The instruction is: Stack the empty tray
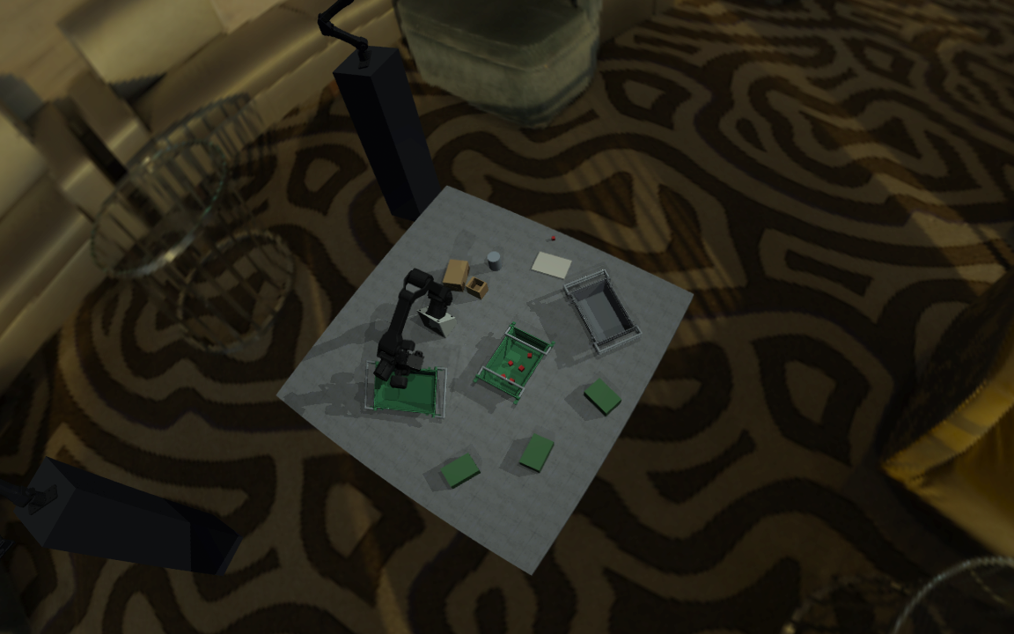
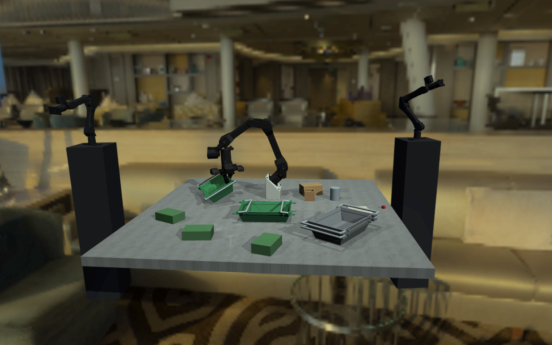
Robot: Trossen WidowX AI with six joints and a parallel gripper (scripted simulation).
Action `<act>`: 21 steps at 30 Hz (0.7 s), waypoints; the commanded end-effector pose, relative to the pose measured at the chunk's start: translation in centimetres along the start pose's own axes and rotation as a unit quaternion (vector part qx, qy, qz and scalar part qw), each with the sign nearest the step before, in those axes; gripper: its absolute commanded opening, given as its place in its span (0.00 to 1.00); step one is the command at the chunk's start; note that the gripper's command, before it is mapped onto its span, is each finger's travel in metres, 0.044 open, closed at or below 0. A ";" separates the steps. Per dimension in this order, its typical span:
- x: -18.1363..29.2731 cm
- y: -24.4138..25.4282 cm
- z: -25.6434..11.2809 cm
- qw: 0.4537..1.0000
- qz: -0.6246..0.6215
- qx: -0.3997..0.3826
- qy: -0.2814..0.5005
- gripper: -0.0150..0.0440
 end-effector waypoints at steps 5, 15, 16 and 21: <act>0.2 -2.0 -2.6 1.000 -0.003 0.016 0.003 0.25; 0.4 -4.0 -5.5 1.000 -0.003 0.017 0.003 0.25; 0.4 -4.2 -5.8 1.000 -0.003 0.017 0.003 0.25; 0.4 -5.0 -7.3 1.000 -0.003 0.017 0.003 0.25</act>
Point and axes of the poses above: the point midway between the two fingers, 35 mm back from their tips, its own z axis out along the fingers, its own y axis across the jaws, x = y × z, the point moved 5 cm from there along -z, back along the fingers, and after that the axes turned 9 degrees about z, right-handed, at the moved point
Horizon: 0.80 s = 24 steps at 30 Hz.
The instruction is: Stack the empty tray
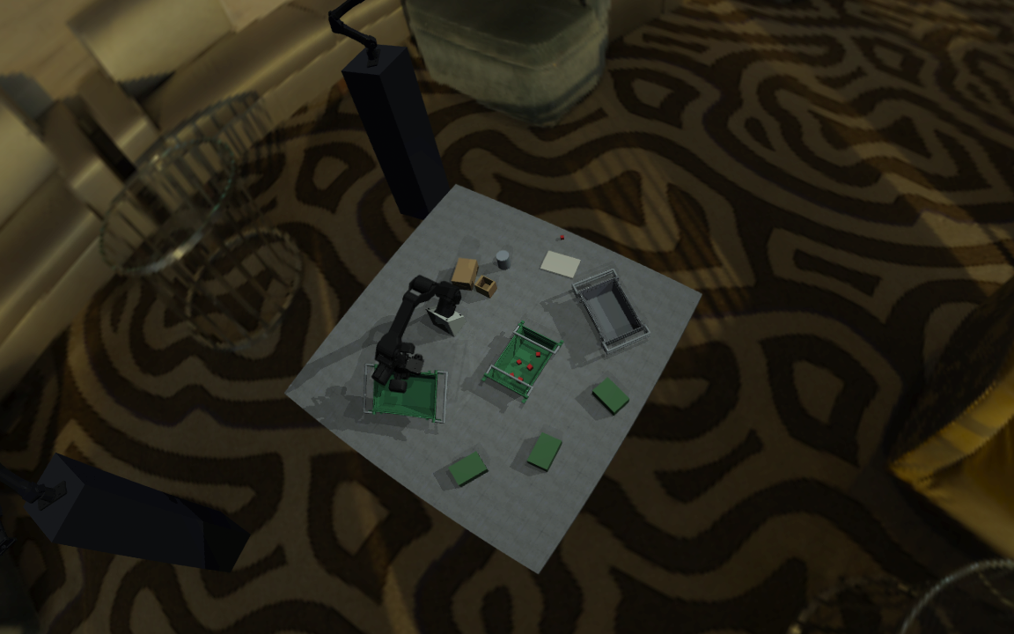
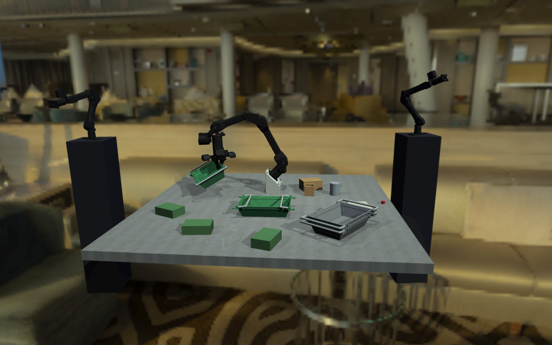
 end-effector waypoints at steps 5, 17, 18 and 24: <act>0.1 -1.4 -3.4 1.000 -0.003 0.017 0.003 0.25; 0.2 -2.0 -5.1 1.000 -0.003 0.017 0.003 0.25; 0.2 -2.0 -5.1 1.000 -0.003 0.017 0.003 0.25; 0.2 -2.0 -5.1 1.000 -0.003 0.017 0.003 0.25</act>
Point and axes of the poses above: the point midway between the two fingers, 35 mm back from their tips, its own z axis out along the fingers, its own y axis across the jaws, x = y × z, the point moved 5 cm from there along -z, back along the fingers, and after that the axes turned 9 degrees about z, right-handed, at the moved point
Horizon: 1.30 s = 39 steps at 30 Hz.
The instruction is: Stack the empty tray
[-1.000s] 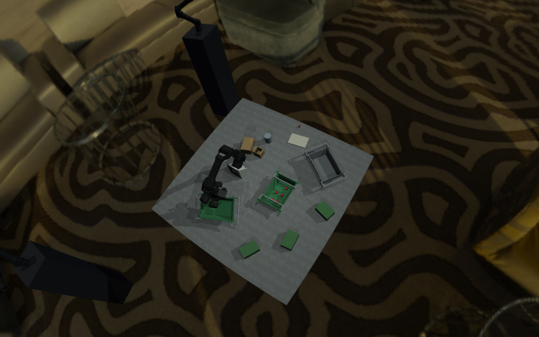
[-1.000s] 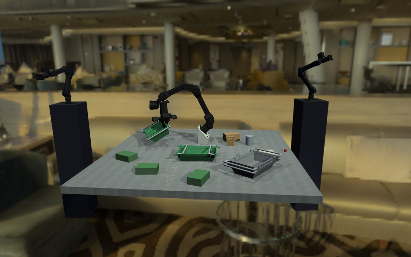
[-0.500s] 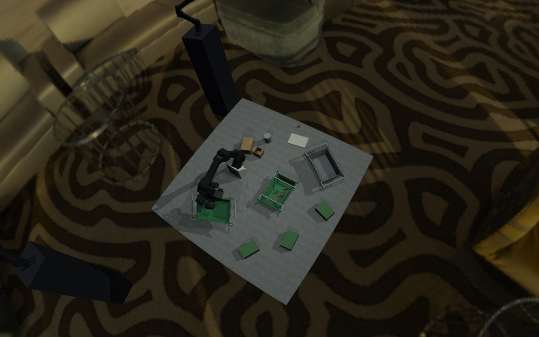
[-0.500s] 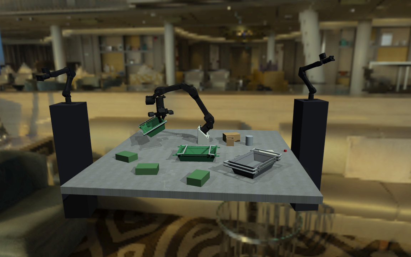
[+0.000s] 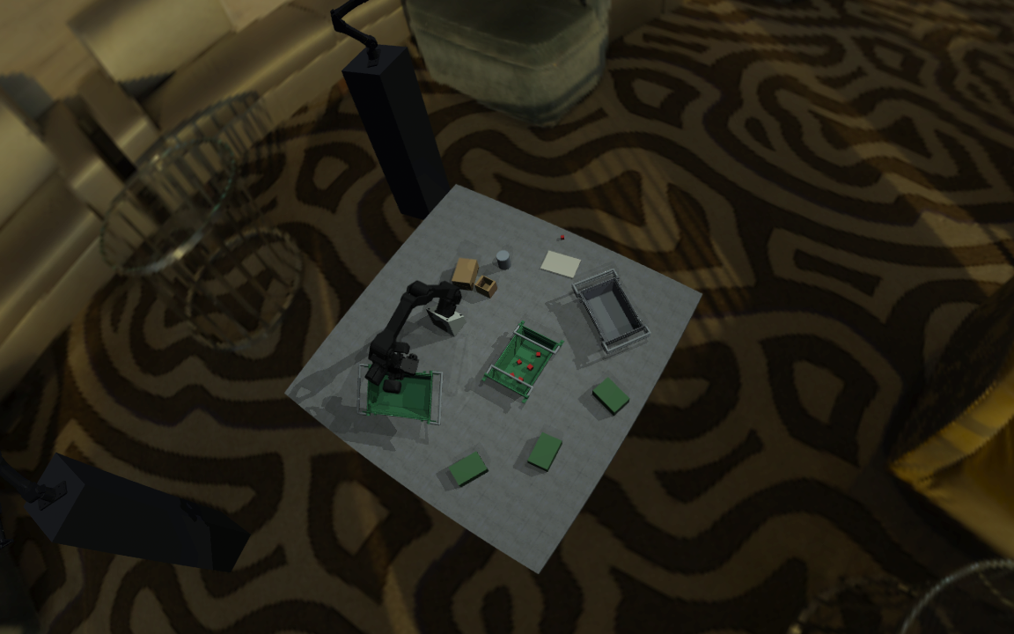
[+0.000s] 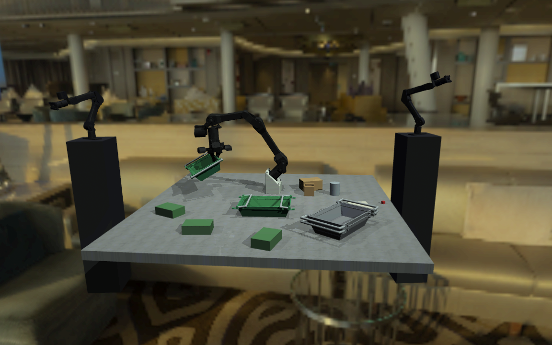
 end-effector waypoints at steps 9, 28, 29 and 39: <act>0.1 -0.1 -0.8 1.000 -0.003 0.013 0.003 0.25; -4.2 0.7 -2.1 0.998 -0.057 0.022 0.008 0.25; -4.8 0.8 -2.2 0.998 -0.065 0.023 0.008 0.25; -10.5 2.6 -3.3 0.990 -0.140 0.032 0.013 0.25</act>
Point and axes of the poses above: the point midway between the two fingers, 35 mm back from their tips, its own z axis out along the fingers, its own y axis across the jaws, x = y × z, the point moved 5 cm from there along -z, back along the fingers, and after that the axes turned 9 degrees about z, right-handed, at the moved point
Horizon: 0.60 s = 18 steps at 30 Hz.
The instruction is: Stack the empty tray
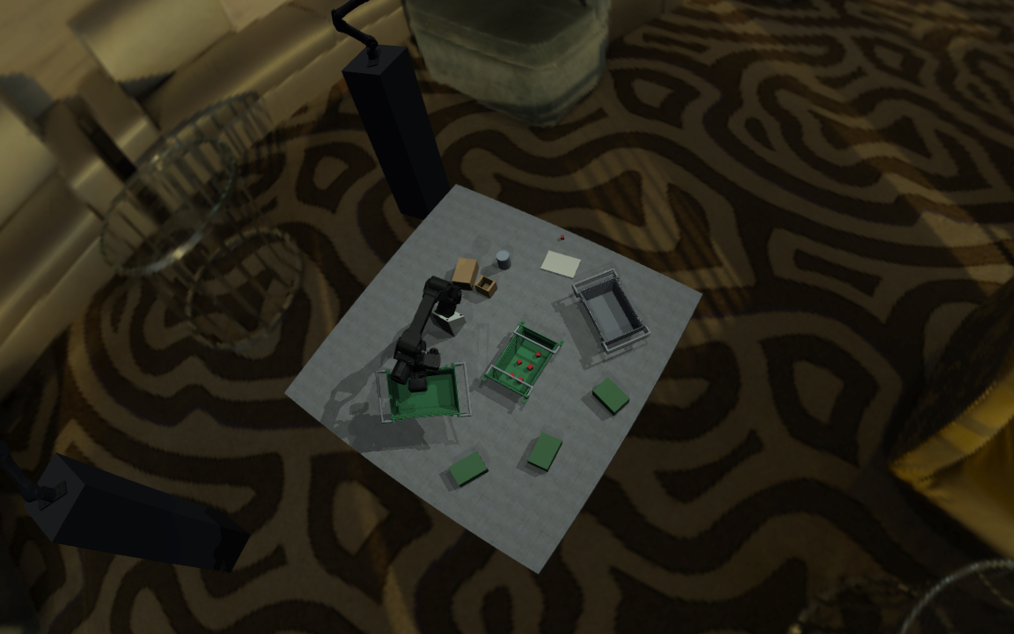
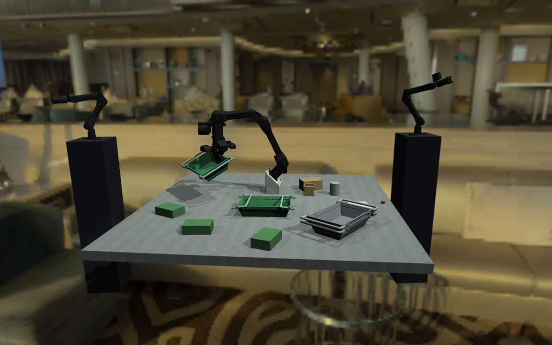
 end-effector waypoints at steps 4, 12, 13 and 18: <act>-4.4 0.7 -1.7 0.998 -0.058 0.021 0.000 0.25; -9.1 1.8 -2.1 0.992 -0.120 0.025 0.002 0.25; -9.7 2.0 -2.2 0.991 -0.128 0.025 0.002 0.25; -12.5 3.0 -2.2 0.986 -0.167 0.026 0.002 0.25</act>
Point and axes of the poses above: the point midway between the two fingers, 35 mm back from their tips, its own z axis out along the fingers, its own y axis across the jaws, x = y × z, the point moved 5 cm from there along -z, back along the fingers, and after that the axes turned 9 degrees about z, right-handed, at the moved point
